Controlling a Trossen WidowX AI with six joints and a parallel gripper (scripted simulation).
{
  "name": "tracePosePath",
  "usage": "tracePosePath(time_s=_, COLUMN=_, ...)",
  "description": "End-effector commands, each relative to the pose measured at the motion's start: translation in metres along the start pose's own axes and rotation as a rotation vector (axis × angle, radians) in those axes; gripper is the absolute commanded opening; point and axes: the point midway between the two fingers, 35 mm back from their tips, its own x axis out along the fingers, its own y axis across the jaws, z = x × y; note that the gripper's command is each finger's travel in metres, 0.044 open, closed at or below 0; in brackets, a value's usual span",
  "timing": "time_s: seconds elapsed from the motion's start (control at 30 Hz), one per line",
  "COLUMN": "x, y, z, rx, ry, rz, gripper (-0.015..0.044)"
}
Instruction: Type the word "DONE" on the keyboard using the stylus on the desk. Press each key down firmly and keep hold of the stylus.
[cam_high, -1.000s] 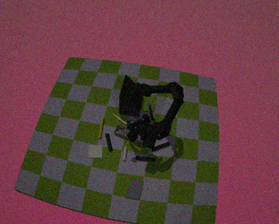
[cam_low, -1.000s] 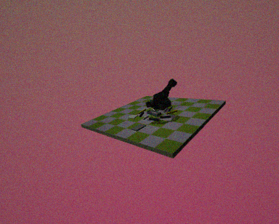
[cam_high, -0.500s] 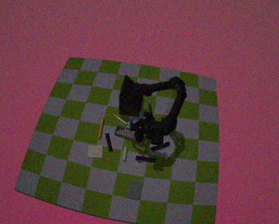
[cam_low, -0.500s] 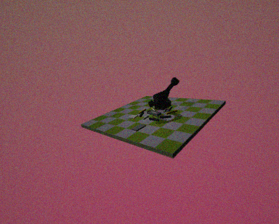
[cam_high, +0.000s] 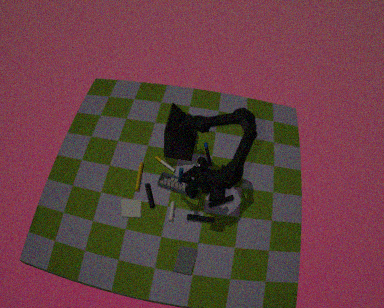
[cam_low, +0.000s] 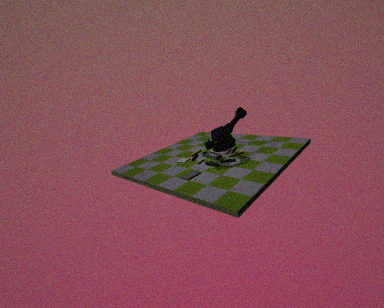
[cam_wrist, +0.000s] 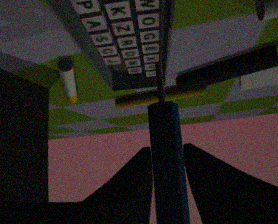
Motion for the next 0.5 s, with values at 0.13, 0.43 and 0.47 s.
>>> tracePosePath(time_s=0.13, x=0.0094, y=0.0031, z=0.0121, rx=-0.001, ry=0.001, rz=0.011, gripper=0.0000)
tracePosePath(time_s=0.43, x=0.0109, y=0.0035, z=0.0142, rx=-0.001, ry=0.001, rz=0.011, gripper=0.0081)
tracePosePath(time_s=0.47, x=0.0109, y=0.0035, z=0.0142, rx=-0.001, ry=0.001, rz=0.011, gripper=0.0081)
